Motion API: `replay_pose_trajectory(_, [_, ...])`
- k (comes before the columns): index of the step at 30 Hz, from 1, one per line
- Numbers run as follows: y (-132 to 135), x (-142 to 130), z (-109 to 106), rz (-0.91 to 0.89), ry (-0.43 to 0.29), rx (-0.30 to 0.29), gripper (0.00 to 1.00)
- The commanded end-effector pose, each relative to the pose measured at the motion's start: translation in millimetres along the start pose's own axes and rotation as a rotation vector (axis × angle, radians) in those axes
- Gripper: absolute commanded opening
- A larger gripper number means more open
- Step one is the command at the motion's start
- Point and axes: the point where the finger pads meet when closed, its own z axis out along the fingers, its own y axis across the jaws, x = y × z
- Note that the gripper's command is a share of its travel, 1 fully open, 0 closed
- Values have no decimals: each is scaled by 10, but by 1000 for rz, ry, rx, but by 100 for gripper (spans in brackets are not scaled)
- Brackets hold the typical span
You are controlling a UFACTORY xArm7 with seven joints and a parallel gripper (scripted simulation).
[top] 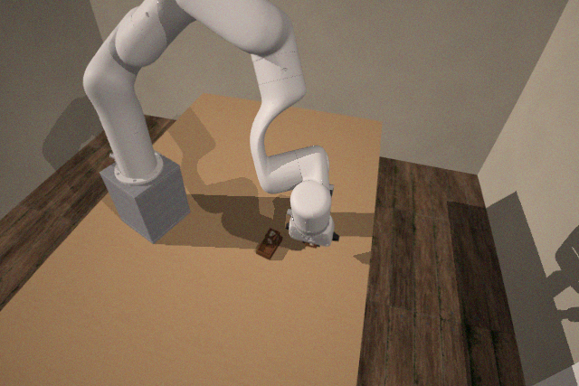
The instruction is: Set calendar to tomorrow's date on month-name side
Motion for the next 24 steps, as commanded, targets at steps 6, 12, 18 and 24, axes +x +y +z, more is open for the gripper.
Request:
replay_pose_trajectory(6, [13, -14, -1, -6, 63, -1, 29])
replay_pose_trajectory(12, [8, -29, 19, -4, 196, 6, 29])
replay_pose_trajectory(18, [15, -59, 2, -7, 310, -2, 29])
replay_pose_trajectory(24, [16, -63, 8, -7, 325, -1, 29])
